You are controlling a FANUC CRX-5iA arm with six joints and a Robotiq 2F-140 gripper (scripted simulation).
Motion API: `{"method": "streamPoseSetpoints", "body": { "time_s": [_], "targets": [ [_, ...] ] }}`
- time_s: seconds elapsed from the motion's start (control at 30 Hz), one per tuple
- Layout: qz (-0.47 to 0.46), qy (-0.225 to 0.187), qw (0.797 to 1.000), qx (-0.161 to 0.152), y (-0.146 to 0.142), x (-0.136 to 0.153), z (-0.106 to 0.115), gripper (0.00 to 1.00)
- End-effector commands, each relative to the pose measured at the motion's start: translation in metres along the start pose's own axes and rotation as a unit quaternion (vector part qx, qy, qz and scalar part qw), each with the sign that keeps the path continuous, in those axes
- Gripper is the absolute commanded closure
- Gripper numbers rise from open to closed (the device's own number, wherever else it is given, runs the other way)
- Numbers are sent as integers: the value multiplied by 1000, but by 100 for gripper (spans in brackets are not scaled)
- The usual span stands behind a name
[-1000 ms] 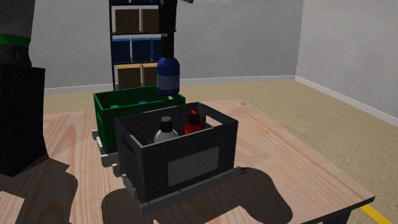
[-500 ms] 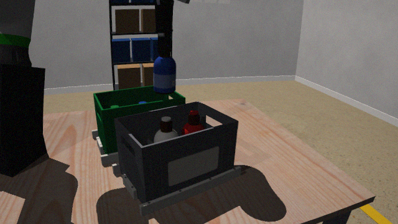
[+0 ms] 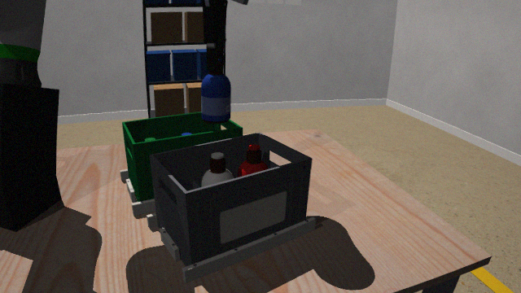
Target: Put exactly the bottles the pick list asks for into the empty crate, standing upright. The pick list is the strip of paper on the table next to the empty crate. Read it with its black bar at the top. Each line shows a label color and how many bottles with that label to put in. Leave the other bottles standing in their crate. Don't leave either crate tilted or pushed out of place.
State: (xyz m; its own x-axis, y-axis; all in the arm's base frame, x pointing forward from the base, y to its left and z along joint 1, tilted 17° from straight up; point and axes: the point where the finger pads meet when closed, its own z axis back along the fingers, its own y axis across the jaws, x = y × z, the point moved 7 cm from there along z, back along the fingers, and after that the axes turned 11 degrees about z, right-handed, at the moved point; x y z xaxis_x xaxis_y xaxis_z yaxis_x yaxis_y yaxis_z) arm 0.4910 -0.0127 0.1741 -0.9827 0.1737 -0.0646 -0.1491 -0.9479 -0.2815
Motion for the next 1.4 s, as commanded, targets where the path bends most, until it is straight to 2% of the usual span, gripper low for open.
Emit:
{"method": "streamPoseSetpoints", "body": {
  "time_s": [0.0, 0.93, 1.37],
  "targets": [
    [0, 1, 1000, 0, 0, 0, 1, 90],
    [0, 1, 1000, 0, 0, -1, 1, 90],
    [0, 1, 1000, 0, 0, -1, -10, 90]
  ]
}}
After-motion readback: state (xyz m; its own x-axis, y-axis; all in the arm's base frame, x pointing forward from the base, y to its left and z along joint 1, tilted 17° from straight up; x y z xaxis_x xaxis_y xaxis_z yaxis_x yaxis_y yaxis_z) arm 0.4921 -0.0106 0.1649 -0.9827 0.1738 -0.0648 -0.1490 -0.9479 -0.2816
